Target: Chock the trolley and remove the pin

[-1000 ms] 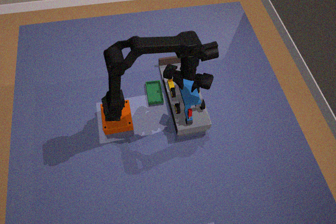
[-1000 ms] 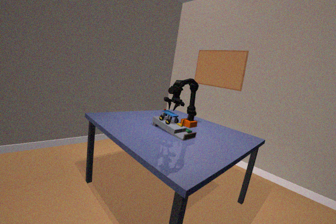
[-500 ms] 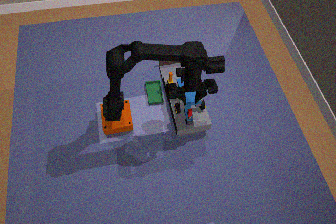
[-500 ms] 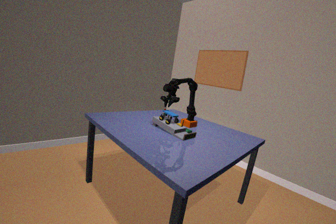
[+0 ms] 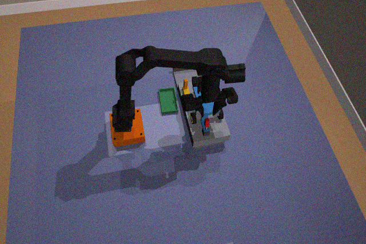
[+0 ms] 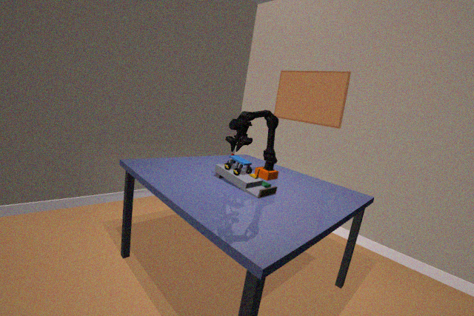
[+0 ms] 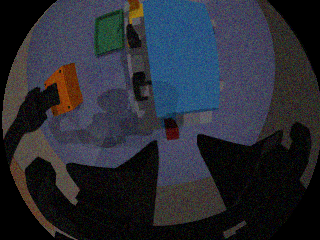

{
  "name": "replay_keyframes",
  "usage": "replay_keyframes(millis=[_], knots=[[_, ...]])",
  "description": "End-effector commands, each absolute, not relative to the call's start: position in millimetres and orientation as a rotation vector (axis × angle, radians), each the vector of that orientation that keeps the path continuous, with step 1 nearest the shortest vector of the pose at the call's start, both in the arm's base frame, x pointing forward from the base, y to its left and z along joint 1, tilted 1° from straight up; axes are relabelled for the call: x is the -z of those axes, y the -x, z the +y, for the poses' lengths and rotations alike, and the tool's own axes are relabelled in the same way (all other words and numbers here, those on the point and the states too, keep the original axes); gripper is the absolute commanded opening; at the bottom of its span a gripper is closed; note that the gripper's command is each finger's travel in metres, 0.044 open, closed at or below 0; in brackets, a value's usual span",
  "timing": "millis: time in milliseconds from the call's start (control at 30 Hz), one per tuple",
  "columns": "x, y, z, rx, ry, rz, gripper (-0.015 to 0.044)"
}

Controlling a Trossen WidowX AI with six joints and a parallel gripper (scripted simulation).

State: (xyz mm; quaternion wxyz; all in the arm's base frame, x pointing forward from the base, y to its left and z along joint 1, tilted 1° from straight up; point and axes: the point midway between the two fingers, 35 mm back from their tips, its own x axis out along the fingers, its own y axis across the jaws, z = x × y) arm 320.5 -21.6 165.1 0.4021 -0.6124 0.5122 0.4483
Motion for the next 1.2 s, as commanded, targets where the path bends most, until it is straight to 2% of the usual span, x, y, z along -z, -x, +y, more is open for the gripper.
replay_keyframes(millis=[0, 1167], knots=[[-159, -320, -24, -1.139, 1.552, 1.302, 0.019], [-116, -324, -36, -1.139, 1.553, 1.302, 0.019]])
